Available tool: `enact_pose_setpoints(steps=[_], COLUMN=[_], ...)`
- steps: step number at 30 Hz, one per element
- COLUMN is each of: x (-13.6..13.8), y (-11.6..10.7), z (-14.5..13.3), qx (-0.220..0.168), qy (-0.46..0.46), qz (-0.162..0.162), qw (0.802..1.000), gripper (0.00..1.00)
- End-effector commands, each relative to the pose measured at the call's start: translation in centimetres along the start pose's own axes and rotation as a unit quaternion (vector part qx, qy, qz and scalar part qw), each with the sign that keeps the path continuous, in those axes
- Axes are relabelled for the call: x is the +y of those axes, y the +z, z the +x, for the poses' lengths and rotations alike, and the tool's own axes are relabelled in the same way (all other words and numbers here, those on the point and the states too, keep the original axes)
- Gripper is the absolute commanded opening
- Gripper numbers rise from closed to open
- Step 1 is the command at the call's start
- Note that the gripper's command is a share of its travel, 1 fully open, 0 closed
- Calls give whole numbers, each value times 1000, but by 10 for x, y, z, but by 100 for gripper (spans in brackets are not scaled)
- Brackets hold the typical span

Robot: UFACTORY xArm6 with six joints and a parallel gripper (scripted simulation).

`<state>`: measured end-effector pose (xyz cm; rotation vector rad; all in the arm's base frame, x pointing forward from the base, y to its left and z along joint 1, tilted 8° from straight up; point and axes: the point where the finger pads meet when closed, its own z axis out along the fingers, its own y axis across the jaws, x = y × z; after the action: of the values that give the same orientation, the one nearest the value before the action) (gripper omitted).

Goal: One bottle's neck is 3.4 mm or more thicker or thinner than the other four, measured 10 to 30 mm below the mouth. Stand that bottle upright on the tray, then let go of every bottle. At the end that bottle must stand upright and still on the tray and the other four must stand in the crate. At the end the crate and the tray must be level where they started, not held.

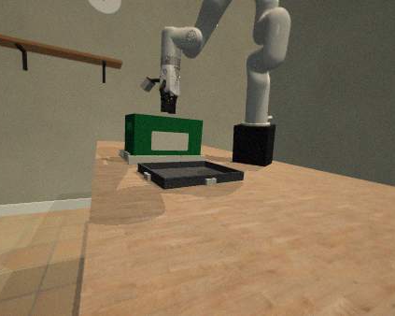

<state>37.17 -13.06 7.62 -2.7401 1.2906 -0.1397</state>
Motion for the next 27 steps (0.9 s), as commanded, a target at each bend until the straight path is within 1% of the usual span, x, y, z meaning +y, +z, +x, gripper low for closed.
enact_pose_setpoints(steps=[1,11,27], x=[-1,-1,-1], y=[5,10,11], z=[1,1,1], qx=[2,2,2], qy=[0,0,0], qz=[1,1,1], qw=[1000,1000,1000], gripper=[65,65,65])
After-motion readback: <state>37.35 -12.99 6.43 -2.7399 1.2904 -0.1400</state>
